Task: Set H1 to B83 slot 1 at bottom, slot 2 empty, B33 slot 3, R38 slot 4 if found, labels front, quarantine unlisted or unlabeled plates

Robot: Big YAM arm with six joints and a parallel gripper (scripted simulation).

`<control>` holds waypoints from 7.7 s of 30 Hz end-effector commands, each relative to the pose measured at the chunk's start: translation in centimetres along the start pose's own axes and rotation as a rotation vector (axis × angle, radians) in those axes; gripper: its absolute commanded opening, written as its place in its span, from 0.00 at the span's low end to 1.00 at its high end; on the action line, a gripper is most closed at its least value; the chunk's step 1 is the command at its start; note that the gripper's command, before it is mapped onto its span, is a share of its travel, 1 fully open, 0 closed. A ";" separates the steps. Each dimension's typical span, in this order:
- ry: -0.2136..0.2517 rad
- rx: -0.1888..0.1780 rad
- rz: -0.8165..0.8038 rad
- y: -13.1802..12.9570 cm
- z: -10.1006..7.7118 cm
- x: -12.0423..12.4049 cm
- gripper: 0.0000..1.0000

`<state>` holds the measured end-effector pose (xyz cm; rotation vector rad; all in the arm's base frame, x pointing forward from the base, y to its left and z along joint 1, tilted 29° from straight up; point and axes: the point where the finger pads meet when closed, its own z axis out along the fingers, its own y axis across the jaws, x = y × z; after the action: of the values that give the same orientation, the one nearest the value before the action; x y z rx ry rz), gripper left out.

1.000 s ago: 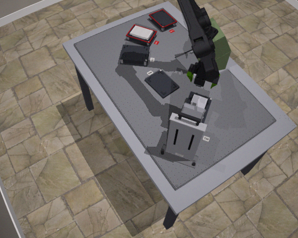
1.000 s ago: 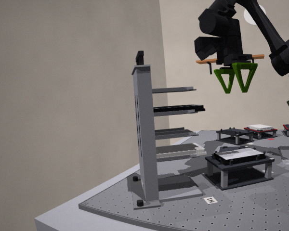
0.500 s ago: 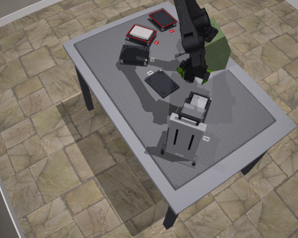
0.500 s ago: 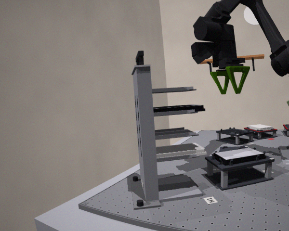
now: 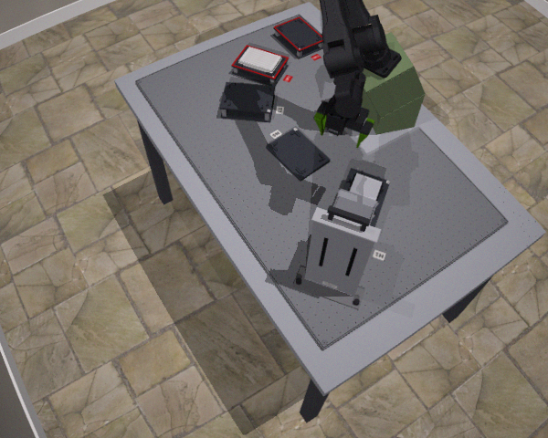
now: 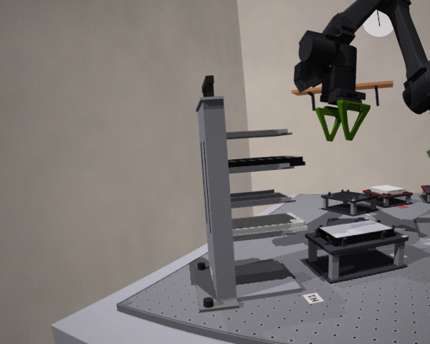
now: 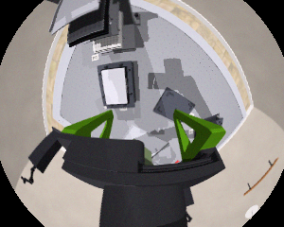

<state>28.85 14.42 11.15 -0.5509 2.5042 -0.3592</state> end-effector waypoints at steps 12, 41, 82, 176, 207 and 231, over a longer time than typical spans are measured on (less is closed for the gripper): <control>-0.233 0.001 -0.024 -4.2 -0.7 -0.2 1.00; -0.655 0.006 -0.031 -6.6 -1.1 0.7 1.00; -0.639 0.021 -0.056 -17.2 -3.3 7.0 1.00; -0.670 -0.014 -0.014 -4.1 -2.0 -0.3 1.00; -0.671 -0.033 0.004 5.7 -1.7 -2.2 1.00; -0.629 -0.009 -0.028 9.5 1.9 0.0 1.00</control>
<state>26.24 22.22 5.79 -0.6169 1.9137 -0.1636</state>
